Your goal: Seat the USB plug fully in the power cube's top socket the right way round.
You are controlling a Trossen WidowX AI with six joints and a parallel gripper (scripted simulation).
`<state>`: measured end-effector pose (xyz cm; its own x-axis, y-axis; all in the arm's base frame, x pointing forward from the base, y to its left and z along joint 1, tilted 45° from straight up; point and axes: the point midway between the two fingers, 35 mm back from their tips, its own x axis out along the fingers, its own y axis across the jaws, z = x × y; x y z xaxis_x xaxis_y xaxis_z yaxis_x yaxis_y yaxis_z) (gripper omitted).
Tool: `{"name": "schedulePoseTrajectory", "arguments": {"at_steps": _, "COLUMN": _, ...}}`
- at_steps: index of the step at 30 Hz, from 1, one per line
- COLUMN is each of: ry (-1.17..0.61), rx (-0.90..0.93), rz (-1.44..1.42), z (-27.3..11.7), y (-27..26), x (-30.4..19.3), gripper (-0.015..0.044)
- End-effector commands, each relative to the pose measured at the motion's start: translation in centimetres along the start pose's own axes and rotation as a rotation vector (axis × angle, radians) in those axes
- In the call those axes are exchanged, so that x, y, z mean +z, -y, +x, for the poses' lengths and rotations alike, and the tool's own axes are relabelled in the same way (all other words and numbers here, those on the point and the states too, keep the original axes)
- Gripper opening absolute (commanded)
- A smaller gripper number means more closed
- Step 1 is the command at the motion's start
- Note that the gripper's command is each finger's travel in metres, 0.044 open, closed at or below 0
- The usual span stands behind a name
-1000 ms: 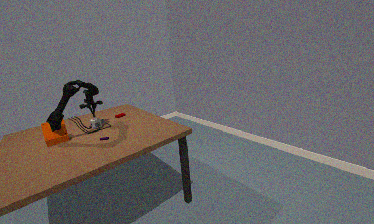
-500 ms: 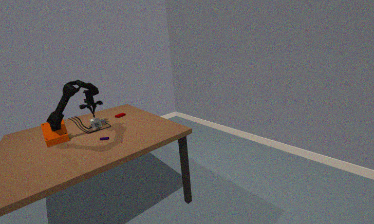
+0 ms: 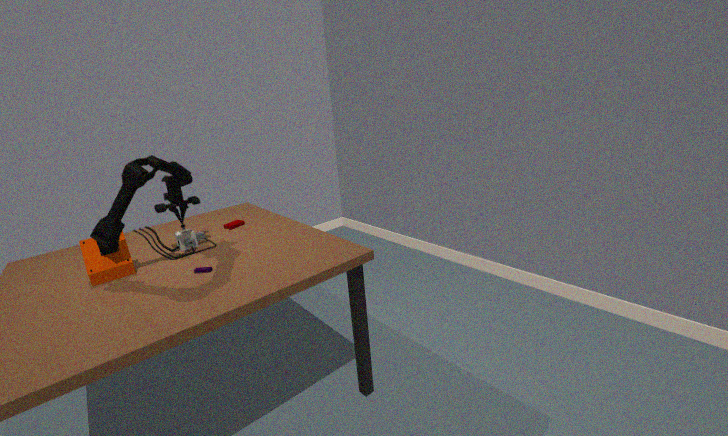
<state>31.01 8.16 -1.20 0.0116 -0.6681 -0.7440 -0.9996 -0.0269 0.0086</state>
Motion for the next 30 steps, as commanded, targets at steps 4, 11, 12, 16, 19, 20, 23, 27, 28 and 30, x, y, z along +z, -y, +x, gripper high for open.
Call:
{"name": "schedulePoseTrajectory", "arguments": {"at_steps": 4, "ry": 0.012, "rx": 0.000, "rz": -0.001, "z": 0.04, "y": 0.00, "x": 0.11, "gripper": 0.0000}}
{"name": "schedulePoseTrajectory", "arguments": {"at_steps": 11, "ry": 0.017, "rx": 0.000, "rz": -0.001, "z": 0.12, "y": 0.01, "x": 0.15, "gripper": 0.0000}}
{"name": "schedulePoseTrajectory", "arguments": {"at_steps": 12, "ry": 0.018, "rx": 0.000, "rz": -0.001, "z": 0.13, "y": 0.01, "x": 0.16, "gripper": 0.0000}}
{"name": "schedulePoseTrajectory", "arguments": {"at_steps": 16, "ry": 0.021, "rx": 0.000, "rz": -0.001, "z": 0.18, "y": 0.01, "x": 0.19, "gripper": 0.0000}}
{"name": "schedulePoseTrajectory", "arguments": {"at_steps": 19, "ry": 0.023, "rx": 0.000, "rz": -0.001, "z": 0.22, "y": 0.01, "x": 0.21, "gripper": 0.0000}}
{"name": "schedulePoseTrajectory", "arguments": {"at_steps": 20, "ry": 0.024, "rx": -0.001, "rz": -0.001, "z": 0.23, "y": 0.01, "x": 0.21, "gripper": 0.0000}}
{"name": "schedulePoseTrajectory", "arguments": {"at_steps": 23, "ry": 0.027, "rx": -0.001, "rz": -0.001, "z": 0.27, "y": 0.01, "x": 0.23, "gripper": 0.0000}}
{"name": "schedulePoseTrajectory", "arguments": {"at_steps": 27, "ry": 0.030, "rx": -0.001, "rz": -0.001, "z": 0.31, "y": 0.01, "x": 0.26, "gripper": 0.0000}}
{"name": "schedulePoseTrajectory", "arguments": {"at_steps": 28, "ry": 0.031, "rx": -0.001, "rz": -0.001, "z": 0.33, "y": 0.01, "x": 0.27, "gripper": 0.0000}}
{"name": "schedulePoseTrajectory", "arguments": {"at_steps": 30, "ry": 0.032, "rx": -0.001, "rz": -0.001, "z": 0.35, "y": 0.01, "x": 0.28, "gripper": 0.0000}}
